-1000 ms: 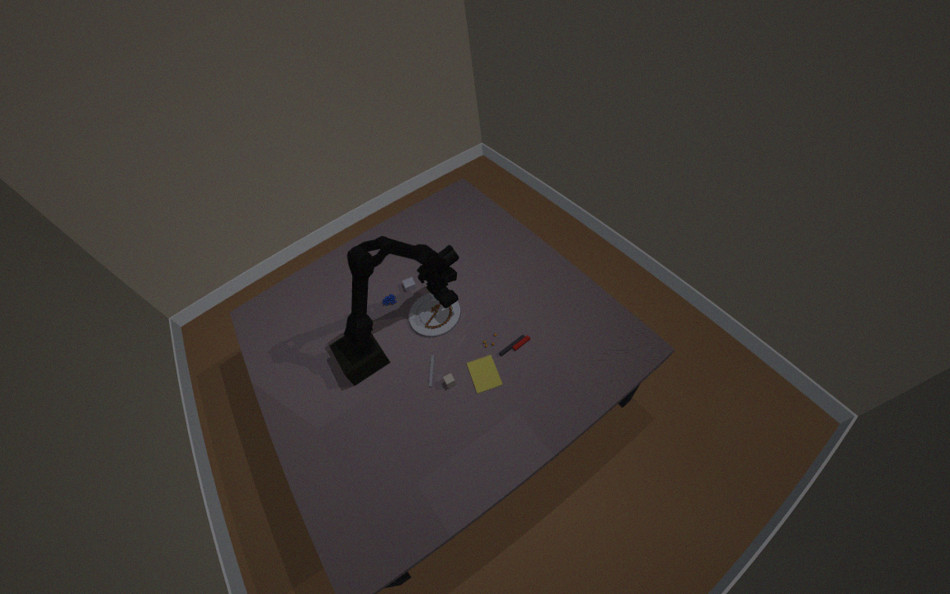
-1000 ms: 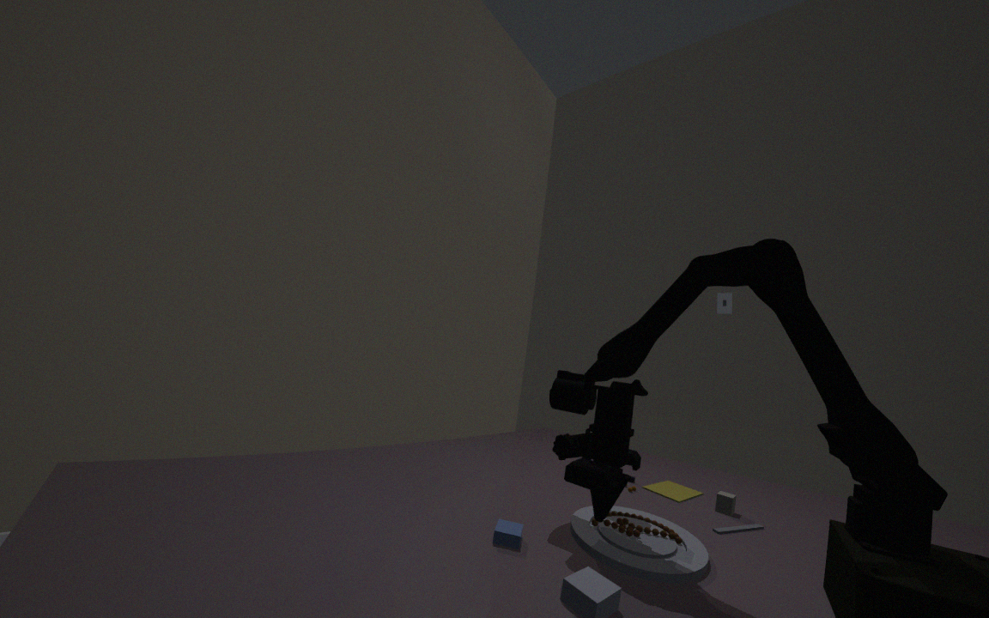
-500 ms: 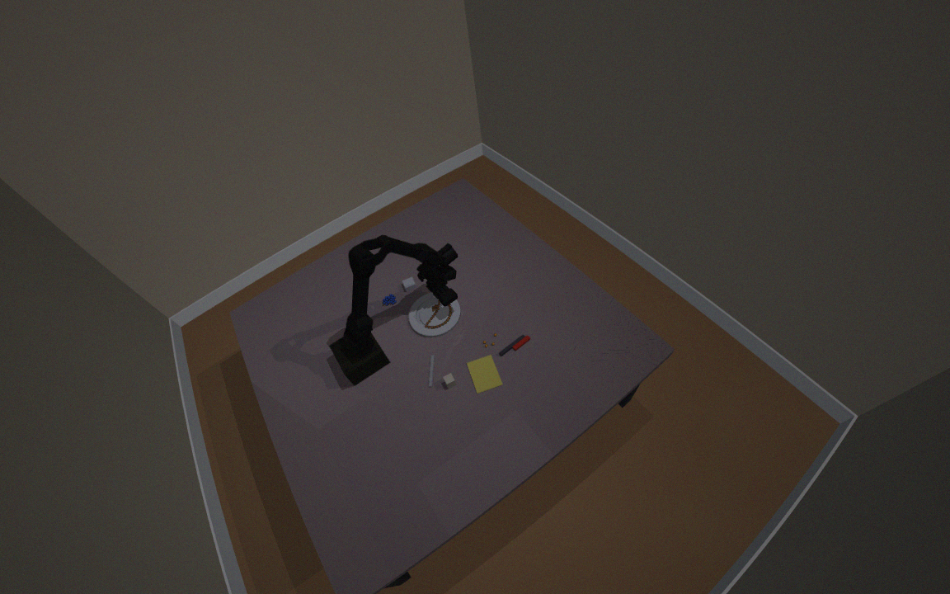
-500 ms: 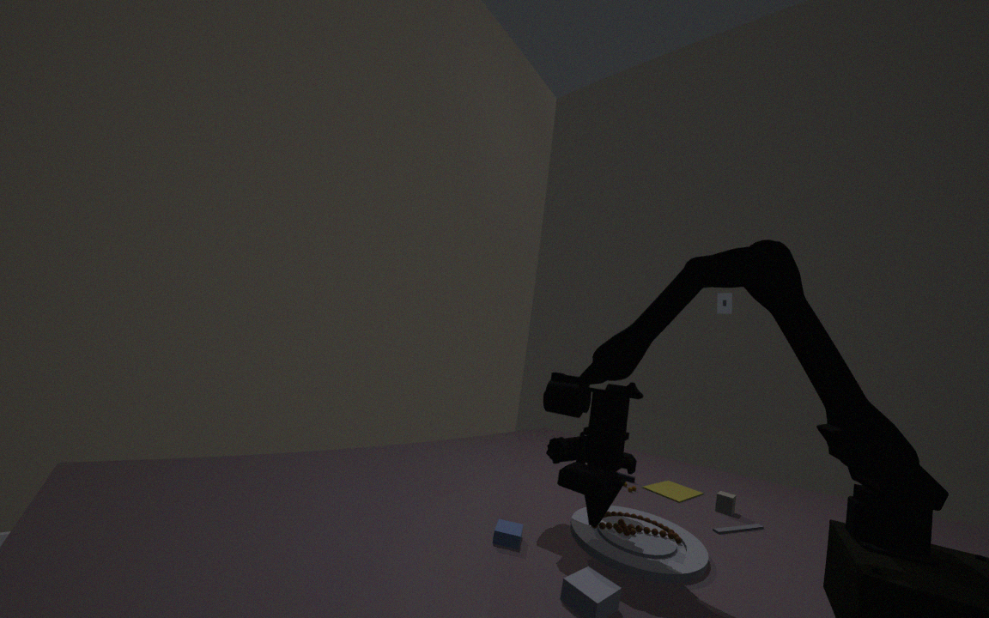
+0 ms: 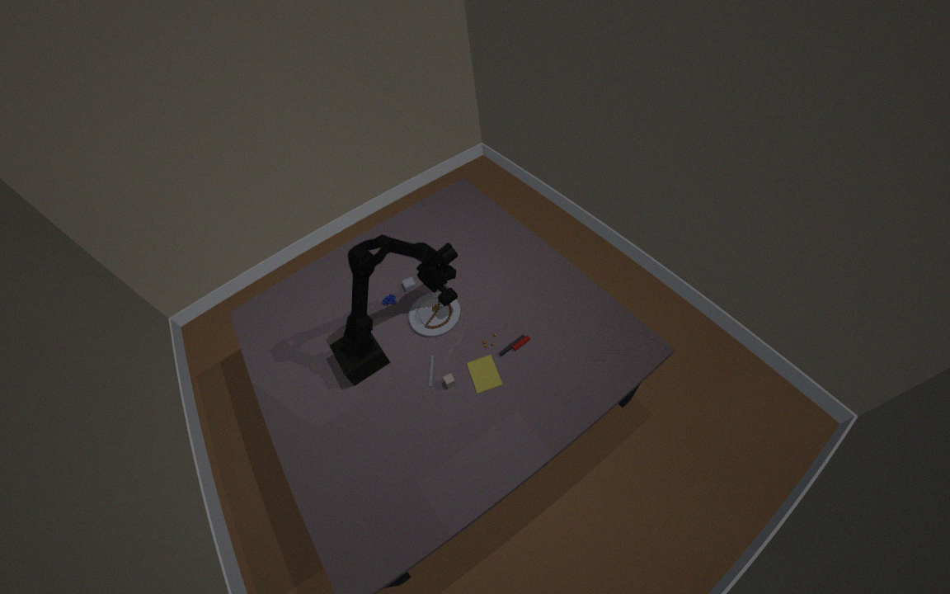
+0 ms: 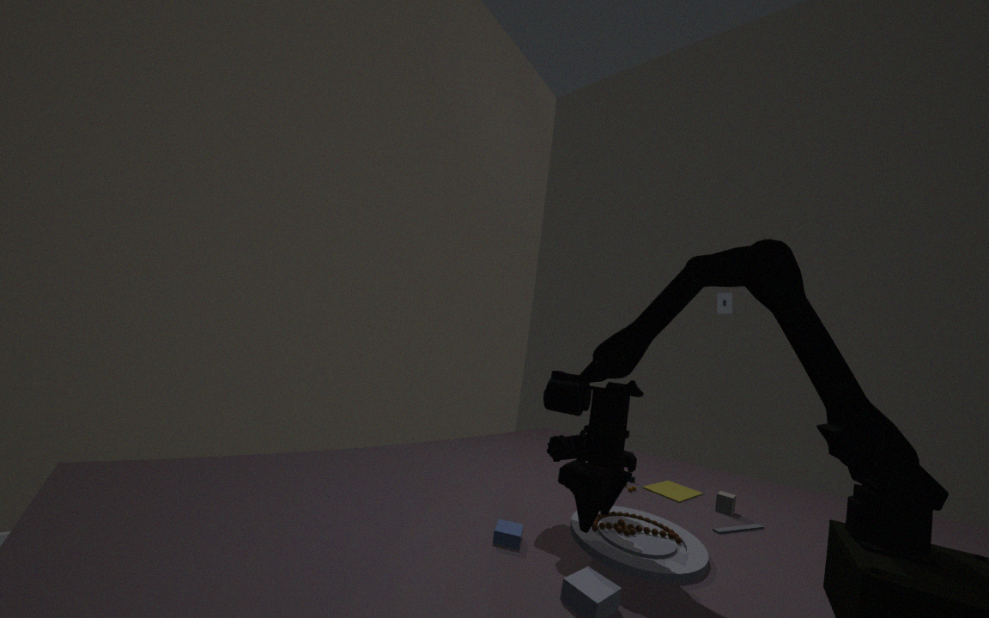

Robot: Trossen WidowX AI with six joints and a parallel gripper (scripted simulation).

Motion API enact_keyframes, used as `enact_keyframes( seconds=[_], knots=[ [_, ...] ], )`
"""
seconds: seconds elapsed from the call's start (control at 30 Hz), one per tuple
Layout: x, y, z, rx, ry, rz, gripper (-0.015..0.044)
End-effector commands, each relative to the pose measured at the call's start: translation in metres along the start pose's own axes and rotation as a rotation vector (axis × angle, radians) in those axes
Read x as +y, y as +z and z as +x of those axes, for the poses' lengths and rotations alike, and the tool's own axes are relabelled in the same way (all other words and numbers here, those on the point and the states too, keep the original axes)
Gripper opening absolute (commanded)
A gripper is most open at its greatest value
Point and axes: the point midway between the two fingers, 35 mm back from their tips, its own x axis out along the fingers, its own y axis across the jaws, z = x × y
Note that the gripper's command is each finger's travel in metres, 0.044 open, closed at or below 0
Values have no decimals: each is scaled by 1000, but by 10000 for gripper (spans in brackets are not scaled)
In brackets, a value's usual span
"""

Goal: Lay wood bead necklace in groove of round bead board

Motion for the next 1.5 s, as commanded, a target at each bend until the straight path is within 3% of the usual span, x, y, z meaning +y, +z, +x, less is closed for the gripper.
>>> enact_keyframes(
  seconds=[0.0, 0.6, 0.83, 1.0, 1.47],
  knots=[
    [0, 0, -2, 2, 0, 5, 440],
    [0, 0, -2, 2, 0, 6, 440],
    [-4, -11, -33, 3, 0, -187, 256],
    [-4, -11, -33, 3, 0, -194, 125],
    [-4, -9, -17, -4, 0, -188, 120]
  ],
)
